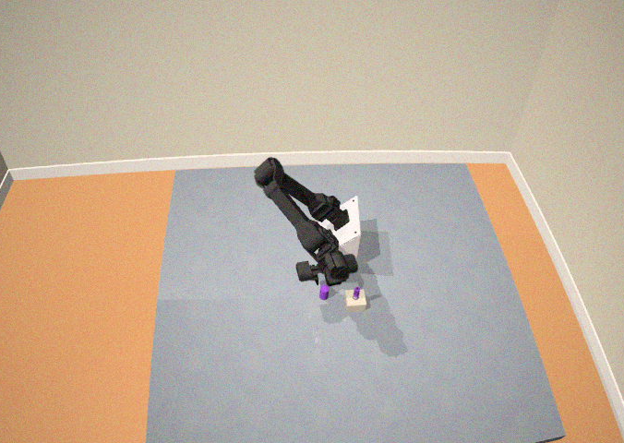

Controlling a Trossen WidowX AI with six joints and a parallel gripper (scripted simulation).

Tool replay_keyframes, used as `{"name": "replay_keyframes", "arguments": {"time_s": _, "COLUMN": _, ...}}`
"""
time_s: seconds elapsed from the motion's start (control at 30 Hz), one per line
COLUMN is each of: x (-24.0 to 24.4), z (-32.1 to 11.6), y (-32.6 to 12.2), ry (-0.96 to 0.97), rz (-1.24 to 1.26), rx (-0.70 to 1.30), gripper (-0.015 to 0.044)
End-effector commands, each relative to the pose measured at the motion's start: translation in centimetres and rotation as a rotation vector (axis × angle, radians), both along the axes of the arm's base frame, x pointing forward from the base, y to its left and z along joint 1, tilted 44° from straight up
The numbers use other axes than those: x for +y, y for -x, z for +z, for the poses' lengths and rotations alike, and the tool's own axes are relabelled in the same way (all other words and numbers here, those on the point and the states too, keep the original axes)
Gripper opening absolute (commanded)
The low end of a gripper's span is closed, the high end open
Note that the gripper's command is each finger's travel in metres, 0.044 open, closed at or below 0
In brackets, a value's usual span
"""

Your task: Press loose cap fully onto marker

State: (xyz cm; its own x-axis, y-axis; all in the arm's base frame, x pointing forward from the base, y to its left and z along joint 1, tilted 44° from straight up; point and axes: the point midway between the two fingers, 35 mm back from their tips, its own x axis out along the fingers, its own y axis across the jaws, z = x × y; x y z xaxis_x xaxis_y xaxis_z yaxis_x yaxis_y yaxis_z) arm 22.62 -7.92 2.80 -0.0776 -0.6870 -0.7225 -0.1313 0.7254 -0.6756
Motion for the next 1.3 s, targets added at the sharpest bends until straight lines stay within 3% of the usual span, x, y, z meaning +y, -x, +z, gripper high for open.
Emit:
{"name": "replay_keyframes", "arguments": {"time_s": 0.0, "x": -0.8, "z": -0.8, "y": 0.0, "ry": 0.006, "rz": 0.006, "rx": 0.0, "gripper": 0.0248}}
{"name": "replay_keyframes", "arguments": {"time_s": 1.27, "x": -4.8, "z": -4.9, "y": 0.6, "ry": 0.009, "rz": 0.006, "rx": 0.001, "gripper": 0.0248}}
